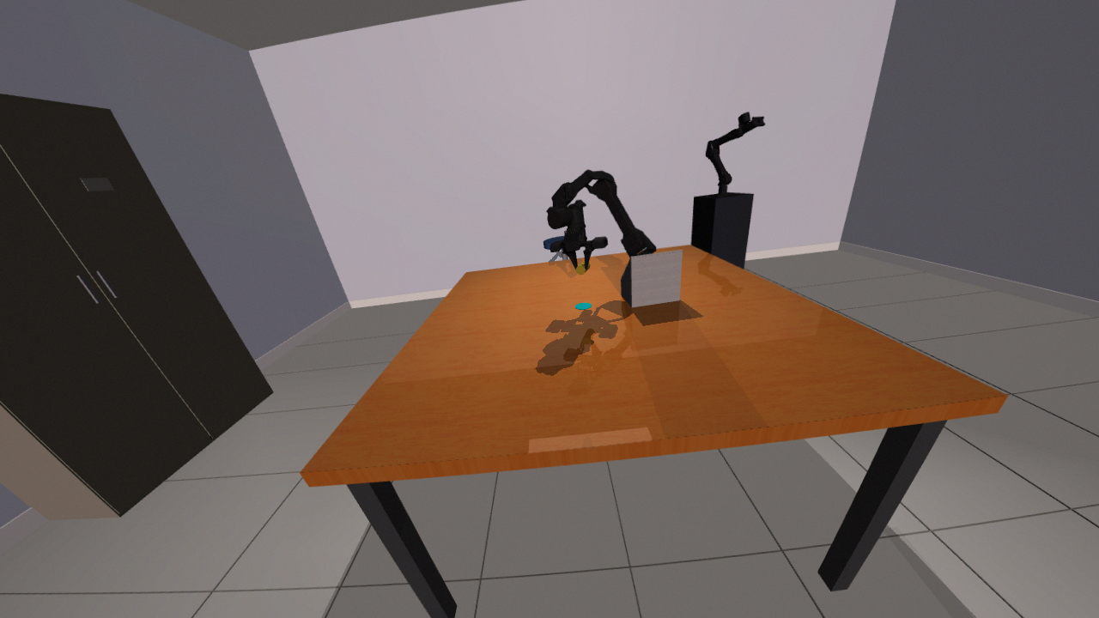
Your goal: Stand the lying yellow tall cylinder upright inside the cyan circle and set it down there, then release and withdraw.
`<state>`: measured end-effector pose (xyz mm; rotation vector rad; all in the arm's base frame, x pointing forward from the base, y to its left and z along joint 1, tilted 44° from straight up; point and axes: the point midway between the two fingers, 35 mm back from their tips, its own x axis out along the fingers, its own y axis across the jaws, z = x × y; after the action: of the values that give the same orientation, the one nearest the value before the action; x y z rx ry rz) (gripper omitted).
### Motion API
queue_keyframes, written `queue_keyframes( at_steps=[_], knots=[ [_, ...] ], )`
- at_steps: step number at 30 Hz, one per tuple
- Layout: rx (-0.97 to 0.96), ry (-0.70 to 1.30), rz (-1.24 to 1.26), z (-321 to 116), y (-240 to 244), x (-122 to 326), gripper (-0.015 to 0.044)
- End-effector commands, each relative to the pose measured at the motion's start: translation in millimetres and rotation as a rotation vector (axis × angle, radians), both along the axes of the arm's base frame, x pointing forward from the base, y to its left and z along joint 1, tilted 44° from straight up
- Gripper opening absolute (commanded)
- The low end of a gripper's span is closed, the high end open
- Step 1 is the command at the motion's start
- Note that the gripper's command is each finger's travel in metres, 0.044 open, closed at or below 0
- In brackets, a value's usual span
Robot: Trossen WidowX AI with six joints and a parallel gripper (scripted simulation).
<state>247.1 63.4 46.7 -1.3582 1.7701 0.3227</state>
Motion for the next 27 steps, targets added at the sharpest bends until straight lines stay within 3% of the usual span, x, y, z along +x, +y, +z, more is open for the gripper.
queue_keyframes(
  at_steps=[1,27],
  knots=[
    [0.032,0.006,-0.006,0.2,-0.9,-1.2,0.0105],
    [0.211,0.059,-0.059,-9.3,-10.4,-10.9,0.0105]
  ],
)
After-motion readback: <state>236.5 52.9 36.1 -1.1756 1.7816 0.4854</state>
